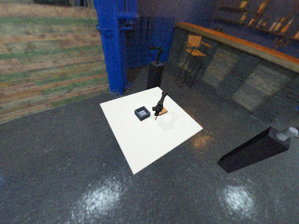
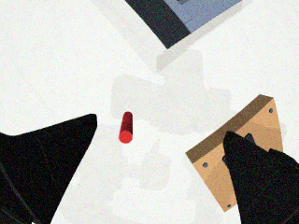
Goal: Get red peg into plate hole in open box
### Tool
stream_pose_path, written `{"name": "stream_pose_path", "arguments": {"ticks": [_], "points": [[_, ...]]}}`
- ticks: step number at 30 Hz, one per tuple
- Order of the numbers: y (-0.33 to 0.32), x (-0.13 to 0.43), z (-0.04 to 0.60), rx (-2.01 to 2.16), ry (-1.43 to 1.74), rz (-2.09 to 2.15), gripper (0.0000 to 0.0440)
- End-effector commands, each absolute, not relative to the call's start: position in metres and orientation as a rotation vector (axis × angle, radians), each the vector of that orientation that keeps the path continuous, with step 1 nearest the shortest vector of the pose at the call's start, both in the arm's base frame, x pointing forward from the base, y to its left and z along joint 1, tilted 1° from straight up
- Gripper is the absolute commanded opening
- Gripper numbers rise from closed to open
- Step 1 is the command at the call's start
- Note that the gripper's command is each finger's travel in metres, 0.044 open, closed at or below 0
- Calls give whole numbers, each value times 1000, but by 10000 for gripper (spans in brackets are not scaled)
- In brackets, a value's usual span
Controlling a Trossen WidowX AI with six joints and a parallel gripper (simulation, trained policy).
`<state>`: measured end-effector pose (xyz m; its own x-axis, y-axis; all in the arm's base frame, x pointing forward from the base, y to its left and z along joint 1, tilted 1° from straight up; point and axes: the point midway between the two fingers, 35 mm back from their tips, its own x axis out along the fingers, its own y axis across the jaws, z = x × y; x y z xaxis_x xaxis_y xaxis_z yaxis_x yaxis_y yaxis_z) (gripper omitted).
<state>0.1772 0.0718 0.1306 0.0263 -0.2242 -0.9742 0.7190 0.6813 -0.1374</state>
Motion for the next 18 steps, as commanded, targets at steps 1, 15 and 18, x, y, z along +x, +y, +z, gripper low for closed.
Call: {"name": "stream_pose_path", "arguments": {"ticks": [1,15,18], "points": [[82,176,111,440,1385,-775,440],[99,182,45,407,1363,-728,440],[99,182,34,401,1360,-717,439]]}}
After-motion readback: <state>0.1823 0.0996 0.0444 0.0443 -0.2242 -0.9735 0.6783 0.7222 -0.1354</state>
